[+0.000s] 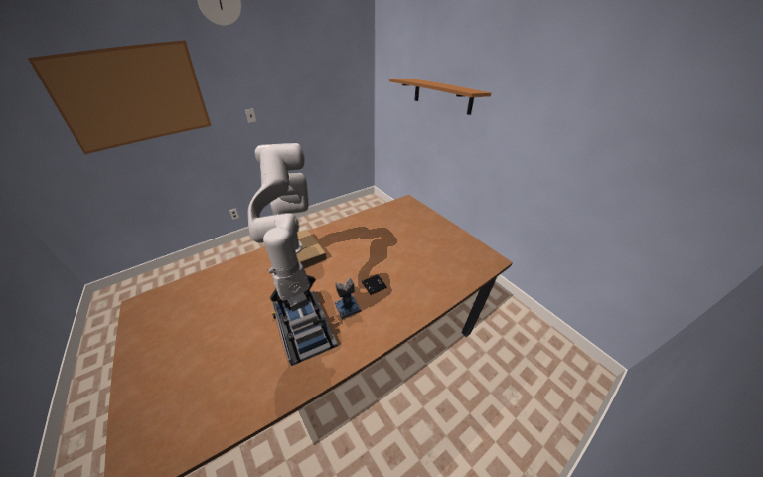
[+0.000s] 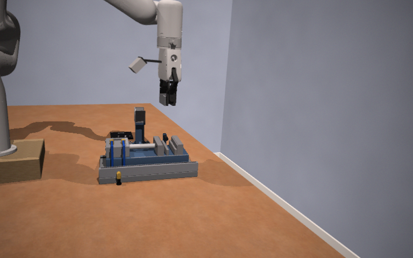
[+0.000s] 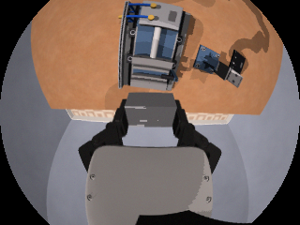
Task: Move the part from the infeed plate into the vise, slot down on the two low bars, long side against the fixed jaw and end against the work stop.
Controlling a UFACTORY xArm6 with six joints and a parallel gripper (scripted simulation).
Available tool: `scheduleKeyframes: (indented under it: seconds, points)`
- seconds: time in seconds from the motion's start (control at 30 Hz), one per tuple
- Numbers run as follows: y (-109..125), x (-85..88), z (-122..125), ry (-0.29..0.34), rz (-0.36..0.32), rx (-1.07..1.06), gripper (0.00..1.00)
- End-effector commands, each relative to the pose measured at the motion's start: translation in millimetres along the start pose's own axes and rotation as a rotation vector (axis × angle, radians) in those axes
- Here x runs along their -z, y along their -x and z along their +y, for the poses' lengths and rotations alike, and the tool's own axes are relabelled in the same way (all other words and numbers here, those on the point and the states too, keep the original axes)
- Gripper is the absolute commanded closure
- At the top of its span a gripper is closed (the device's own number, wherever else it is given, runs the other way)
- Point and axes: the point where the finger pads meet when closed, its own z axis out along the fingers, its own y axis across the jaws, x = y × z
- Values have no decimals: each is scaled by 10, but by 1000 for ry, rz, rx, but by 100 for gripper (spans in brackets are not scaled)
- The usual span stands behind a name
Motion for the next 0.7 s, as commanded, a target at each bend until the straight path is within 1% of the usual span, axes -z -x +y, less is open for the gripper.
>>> scheduleKeyframes:
  seconds: [0.0,0.27,0.67]
  points:
    - [12,18,-98,-2,-4,-60,100]
    - [9,15,-198,-1,-4,-124,100]
    - [8,15,-219,-1,-4,-137,100]
